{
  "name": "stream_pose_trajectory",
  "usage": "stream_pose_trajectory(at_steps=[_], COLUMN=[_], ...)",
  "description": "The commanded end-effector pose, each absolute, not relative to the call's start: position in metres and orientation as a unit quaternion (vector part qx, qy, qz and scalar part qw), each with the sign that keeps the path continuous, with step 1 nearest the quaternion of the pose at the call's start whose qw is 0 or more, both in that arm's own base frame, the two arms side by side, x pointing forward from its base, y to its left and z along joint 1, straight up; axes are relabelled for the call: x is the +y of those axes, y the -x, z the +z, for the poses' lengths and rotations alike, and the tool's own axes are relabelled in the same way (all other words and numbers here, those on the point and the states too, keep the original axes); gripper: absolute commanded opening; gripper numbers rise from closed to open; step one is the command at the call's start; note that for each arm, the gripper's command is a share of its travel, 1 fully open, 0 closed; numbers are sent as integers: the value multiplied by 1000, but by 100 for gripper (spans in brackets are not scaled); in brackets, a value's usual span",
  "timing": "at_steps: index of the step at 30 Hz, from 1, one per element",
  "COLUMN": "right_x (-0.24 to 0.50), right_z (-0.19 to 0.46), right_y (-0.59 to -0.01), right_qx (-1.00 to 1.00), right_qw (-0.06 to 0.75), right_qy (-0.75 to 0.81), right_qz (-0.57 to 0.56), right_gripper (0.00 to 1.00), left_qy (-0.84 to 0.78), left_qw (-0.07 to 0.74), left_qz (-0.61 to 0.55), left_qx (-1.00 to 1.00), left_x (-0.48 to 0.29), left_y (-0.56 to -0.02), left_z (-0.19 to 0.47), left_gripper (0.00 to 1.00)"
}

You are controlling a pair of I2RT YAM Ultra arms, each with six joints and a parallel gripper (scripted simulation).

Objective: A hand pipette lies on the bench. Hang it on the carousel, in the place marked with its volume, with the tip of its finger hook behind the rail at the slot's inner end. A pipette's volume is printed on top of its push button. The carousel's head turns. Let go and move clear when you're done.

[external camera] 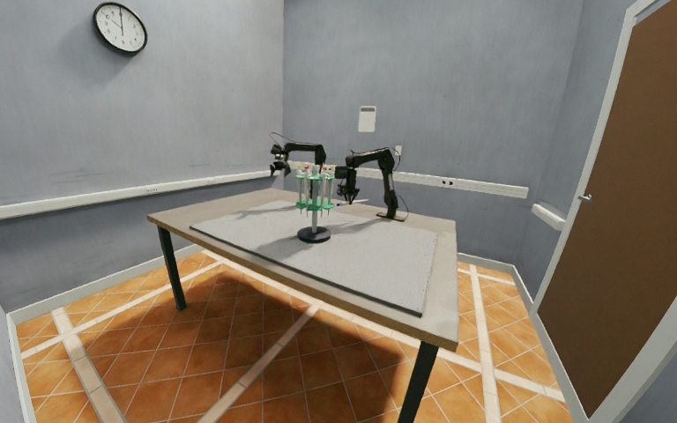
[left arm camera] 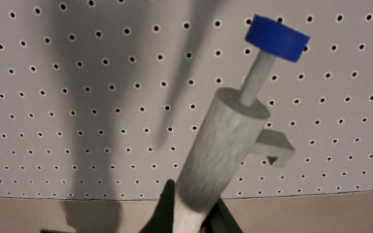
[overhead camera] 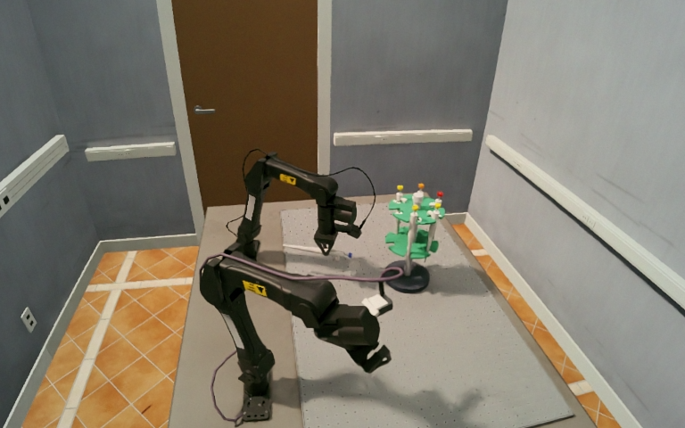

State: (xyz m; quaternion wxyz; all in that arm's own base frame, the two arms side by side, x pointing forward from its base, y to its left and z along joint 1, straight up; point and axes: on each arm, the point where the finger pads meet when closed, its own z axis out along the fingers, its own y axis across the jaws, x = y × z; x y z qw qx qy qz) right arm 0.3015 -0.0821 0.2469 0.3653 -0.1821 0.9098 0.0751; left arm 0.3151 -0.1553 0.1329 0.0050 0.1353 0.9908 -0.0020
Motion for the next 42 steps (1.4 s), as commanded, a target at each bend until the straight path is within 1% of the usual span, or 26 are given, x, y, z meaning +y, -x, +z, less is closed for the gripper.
stream_pose_trajectory(at_steps=[1,20,23,25,29,31,32,35,36,40,42], right_x=[-85,-85,-85,-85,-85,-85,-85,-85,-85,-85,-85], right_z=[253,253,253,253,253,253,253,253,253,253,253], right_y=[-305,-305,-305,-305,-305,-305,-305,-305,-305,-305,-305], right_qx=[904,904,904,904,904,904,904,904,904,904,904], right_qw=[379,379,379,379,379,379,379,379,379,379,379], right_qy=[184,184,184,184,184,184,184,184,184,184,184], right_qz=[73,73,73,73,73,73,73,73,73,73,73], right_gripper=[100,100,100,100,100,100,100,100,100,100,100], left_qy=[-134,-136,-139,-139,-136,-134,-132,-133,-135,-137,-137], left_qw=[1,2,67,67,139,142,162,145,160,231,231], left_qz=[0,0,-7,-7,-18,-17,-23,-17,-20,-30,-30], left_qx=[991,991,988,988,981,981,978,980,978,963,963], left_x=[-155,-171,-177,-177,-179,-176,-179,-180,-178,-182,-182], left_y=[-327,-380,-381,-381,-390,-396,-406,-407,-398,-402,-402], left_z=[135,135,146,146,157,162,178,163,167,180,180], left_gripper=[12,12,12,12,12,12,12,12,12,12,12])
